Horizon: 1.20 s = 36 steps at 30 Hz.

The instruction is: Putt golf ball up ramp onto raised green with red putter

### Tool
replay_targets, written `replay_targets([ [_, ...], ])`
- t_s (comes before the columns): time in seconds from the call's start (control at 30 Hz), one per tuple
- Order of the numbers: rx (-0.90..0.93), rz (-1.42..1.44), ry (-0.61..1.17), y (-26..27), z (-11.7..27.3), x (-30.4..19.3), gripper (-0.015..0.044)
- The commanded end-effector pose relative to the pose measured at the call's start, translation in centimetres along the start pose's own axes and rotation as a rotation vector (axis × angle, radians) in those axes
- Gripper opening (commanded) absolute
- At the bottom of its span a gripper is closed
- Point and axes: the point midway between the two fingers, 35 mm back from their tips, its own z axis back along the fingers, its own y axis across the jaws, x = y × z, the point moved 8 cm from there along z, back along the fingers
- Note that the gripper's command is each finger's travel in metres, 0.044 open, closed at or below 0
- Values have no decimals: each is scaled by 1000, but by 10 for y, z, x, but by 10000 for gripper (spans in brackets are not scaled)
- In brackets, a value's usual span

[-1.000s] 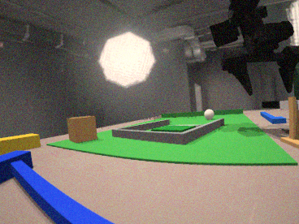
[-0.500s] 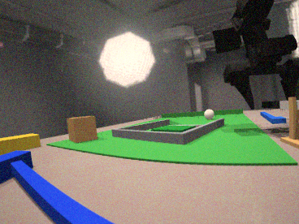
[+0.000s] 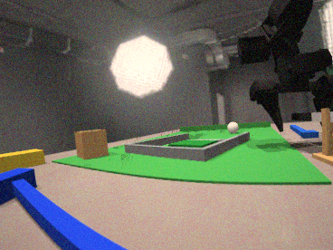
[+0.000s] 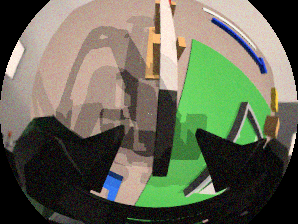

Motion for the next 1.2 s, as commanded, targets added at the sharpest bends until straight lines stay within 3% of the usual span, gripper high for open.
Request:
replay_targets([
  [0.0, 1, -9, -1, 1, -7, -2, 440],
  [0.1, 1, -9, -1, 1, -8, -2, 440],
  [0.63, 1, -1, -3, 0, -5, -1, 20],
  [1.17, 1, -2, 20, -3, 20, 0, 0],
])
